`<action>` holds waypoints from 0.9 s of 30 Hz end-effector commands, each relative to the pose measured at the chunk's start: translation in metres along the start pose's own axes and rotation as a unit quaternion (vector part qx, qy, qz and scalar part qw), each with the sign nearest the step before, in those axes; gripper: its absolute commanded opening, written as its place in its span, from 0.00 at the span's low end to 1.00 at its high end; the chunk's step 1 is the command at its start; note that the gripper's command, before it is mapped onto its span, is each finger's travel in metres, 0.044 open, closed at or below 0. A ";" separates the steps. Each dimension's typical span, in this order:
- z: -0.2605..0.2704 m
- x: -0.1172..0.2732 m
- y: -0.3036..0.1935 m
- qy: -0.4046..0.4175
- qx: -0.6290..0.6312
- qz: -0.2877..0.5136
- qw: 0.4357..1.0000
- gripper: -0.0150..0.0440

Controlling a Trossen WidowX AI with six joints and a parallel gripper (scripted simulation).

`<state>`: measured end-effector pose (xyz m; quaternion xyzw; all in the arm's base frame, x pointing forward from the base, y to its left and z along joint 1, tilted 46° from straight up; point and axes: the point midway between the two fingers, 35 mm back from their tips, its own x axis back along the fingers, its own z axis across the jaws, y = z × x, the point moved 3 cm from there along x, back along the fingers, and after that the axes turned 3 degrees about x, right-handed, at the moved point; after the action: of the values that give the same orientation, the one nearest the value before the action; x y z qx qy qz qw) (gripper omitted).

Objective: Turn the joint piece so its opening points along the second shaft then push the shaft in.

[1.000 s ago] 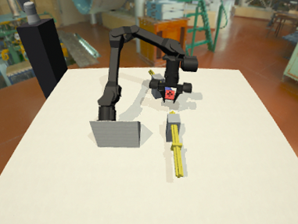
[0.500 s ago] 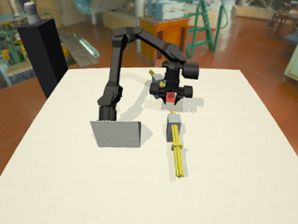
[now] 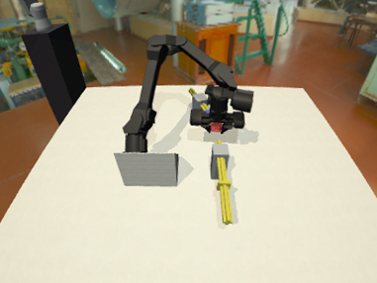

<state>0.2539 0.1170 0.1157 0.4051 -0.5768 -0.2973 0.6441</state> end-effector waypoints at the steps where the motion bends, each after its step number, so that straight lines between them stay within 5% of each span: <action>1: 0.000 -0.001 -0.001 0.000 0.002 -0.008 1.000 0.25; 20: 0.000 -0.001 -0.001 0.000 0.002 -0.010 1.000 0.25; 27: 0.000 -0.001 -0.001 0.000 0.002 -0.010 1.000 0.50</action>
<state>0.2540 0.1173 0.1145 0.4123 -0.5731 -0.3026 0.6403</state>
